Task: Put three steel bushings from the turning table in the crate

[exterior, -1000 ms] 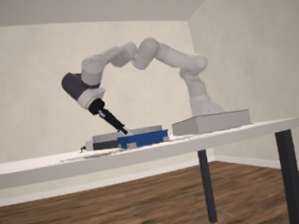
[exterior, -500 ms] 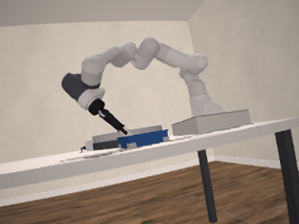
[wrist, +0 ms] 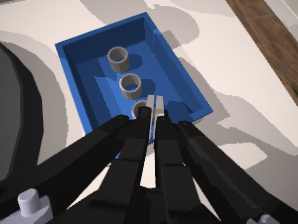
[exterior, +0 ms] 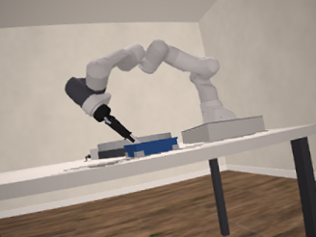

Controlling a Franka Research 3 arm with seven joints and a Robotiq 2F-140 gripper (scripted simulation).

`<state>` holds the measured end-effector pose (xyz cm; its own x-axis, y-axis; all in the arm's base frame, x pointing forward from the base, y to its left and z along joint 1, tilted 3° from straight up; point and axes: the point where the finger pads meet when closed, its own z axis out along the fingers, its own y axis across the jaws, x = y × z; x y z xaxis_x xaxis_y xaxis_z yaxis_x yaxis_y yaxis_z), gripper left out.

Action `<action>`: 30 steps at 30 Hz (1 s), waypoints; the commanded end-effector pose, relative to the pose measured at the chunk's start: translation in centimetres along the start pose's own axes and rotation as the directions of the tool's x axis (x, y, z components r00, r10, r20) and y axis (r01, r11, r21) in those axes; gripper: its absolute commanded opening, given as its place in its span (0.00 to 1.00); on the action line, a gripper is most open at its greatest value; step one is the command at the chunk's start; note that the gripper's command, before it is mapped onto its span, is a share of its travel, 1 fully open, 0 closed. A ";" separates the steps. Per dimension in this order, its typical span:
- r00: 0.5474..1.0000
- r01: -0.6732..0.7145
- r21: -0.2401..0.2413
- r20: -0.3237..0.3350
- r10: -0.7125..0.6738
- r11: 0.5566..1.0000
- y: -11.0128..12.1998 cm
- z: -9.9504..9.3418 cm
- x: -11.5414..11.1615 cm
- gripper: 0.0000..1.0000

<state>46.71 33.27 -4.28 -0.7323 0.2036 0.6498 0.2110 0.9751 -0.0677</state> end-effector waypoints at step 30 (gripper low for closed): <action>1.000 0.004 0.002 0.005 -0.004 1.000 0.0 -0.1 -0.2 0.07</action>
<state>46.72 33.27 -4.28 -0.7325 0.2035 0.6497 0.2110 0.9751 -0.0676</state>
